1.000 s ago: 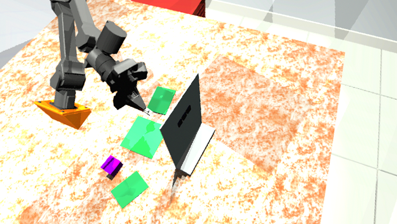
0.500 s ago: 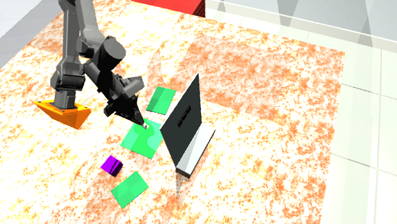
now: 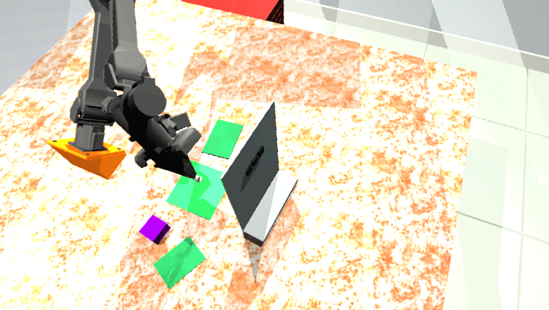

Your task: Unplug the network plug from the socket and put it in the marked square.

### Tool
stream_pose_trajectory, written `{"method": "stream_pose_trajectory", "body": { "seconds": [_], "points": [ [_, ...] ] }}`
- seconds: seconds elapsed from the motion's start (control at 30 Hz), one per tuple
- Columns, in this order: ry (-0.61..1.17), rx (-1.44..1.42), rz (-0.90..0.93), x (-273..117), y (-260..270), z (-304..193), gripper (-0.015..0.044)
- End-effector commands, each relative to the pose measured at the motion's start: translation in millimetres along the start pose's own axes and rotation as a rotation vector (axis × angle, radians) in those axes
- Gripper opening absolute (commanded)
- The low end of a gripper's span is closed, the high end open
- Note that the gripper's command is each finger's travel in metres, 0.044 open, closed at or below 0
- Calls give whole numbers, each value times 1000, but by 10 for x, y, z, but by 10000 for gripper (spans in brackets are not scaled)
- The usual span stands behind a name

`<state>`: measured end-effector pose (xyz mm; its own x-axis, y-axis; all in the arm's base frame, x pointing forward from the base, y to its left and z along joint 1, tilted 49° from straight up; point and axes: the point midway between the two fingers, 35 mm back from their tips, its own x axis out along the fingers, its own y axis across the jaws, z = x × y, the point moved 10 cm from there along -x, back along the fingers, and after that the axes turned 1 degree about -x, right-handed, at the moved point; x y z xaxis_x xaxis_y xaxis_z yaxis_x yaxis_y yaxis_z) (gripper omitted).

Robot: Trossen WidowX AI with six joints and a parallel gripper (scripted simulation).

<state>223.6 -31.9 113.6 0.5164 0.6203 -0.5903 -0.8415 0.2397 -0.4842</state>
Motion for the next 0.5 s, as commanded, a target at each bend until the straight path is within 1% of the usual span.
{"method": "stream_pose_trajectory", "body": {
  "seconds": [0.0,0.23,0.47],
  "points": [
    [-63,-9,26,12,17,-50,0],
    [-173,-12,56,39,69,-123,0],
    [-174,-13,57,74,89,-126,0]
  ]
}}
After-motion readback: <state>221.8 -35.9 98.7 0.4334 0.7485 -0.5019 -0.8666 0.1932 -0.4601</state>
